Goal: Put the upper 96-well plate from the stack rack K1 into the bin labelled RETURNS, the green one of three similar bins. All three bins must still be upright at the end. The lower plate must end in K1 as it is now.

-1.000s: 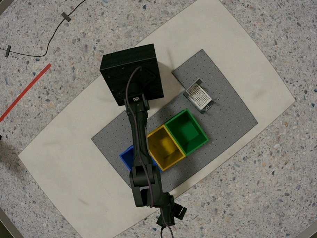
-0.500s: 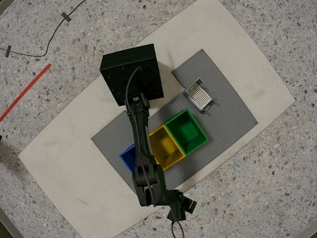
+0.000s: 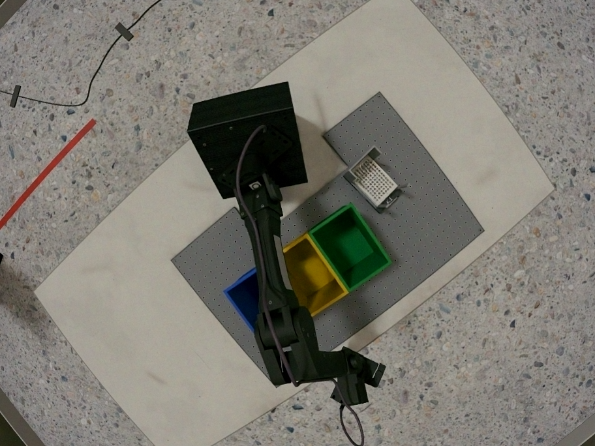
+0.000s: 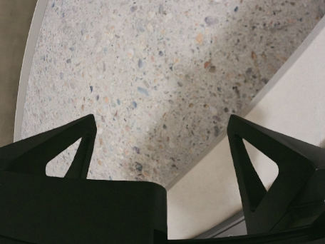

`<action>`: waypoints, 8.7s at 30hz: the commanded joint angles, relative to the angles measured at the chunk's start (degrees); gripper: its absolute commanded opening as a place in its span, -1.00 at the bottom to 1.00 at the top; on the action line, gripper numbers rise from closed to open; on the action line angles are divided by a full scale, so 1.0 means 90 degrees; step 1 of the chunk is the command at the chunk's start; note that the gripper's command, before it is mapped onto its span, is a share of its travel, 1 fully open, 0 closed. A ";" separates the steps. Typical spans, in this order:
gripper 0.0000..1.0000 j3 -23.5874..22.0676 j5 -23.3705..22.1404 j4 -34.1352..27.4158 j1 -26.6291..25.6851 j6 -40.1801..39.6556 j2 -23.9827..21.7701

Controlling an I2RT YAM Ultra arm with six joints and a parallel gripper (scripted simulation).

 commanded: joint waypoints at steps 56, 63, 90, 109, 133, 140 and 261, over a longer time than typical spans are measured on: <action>1.00 -0.0348 0.1898 -0.1915 0.3006 0.0758 0.0060; 1.00 -0.0073 0.1950 -0.2446 0.3274 0.0655 0.0317; 1.00 -0.0907 0.2555 -0.3344 0.4437 0.1096 0.0187; 1.00 -0.0849 0.2913 -0.4356 0.5270 0.1222 0.0329; 1.00 -0.1366 0.3673 -0.5685 0.6621 0.1566 0.0554; 1.00 -0.1559 0.3921 -0.6017 0.6983 0.1771 0.0309; 1.00 -0.3851 0.5290 -0.6577 0.9122 0.4063 0.0668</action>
